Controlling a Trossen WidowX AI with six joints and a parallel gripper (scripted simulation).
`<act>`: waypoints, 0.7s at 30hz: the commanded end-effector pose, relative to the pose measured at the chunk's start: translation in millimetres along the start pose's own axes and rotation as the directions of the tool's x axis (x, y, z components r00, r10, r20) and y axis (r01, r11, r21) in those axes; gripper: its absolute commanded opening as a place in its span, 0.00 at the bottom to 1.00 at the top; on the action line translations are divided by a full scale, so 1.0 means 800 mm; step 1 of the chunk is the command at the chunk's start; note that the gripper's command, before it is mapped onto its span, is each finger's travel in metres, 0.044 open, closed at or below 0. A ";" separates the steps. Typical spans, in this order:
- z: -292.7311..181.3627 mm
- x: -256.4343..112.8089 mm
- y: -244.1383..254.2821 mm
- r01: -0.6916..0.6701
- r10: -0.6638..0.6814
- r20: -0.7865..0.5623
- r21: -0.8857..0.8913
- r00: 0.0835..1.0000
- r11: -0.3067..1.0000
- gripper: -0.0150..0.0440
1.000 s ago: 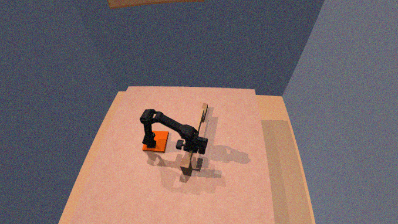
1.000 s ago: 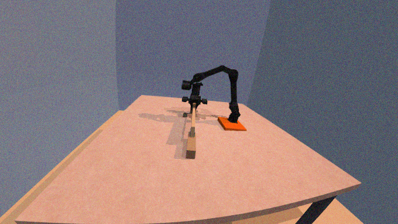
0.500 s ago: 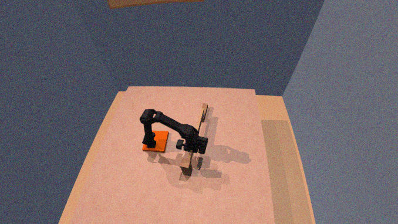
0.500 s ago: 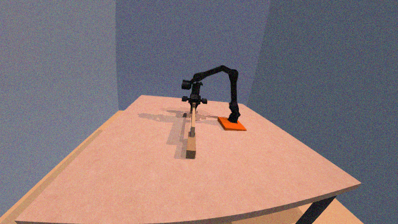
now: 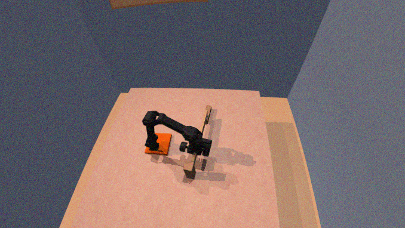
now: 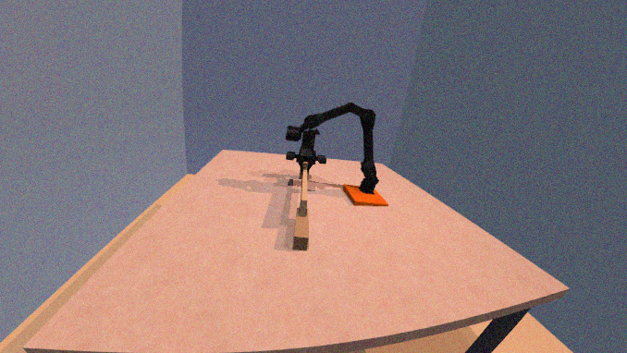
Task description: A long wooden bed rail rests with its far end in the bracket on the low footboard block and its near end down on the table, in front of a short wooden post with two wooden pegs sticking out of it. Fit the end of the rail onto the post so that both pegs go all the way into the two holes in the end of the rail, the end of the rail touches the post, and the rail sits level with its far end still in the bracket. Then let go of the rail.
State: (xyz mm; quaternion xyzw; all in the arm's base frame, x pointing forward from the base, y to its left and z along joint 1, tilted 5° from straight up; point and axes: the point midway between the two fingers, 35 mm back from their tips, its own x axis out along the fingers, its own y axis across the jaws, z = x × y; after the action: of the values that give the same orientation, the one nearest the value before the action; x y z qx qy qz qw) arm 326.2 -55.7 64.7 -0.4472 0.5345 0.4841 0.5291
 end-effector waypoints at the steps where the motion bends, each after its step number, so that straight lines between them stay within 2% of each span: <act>1: 0.001 0.000 -0.001 0.003 -0.003 0.002 0.004 1.000 1.000 0.25; 21: -0.003 0.003 0.001 0.003 -0.003 0.001 0.004 1.000 1.000 0.25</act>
State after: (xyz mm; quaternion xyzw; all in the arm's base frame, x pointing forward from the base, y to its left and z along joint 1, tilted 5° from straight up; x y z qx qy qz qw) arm 324.9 -55.6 61.7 -0.4446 0.5348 0.4844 0.5307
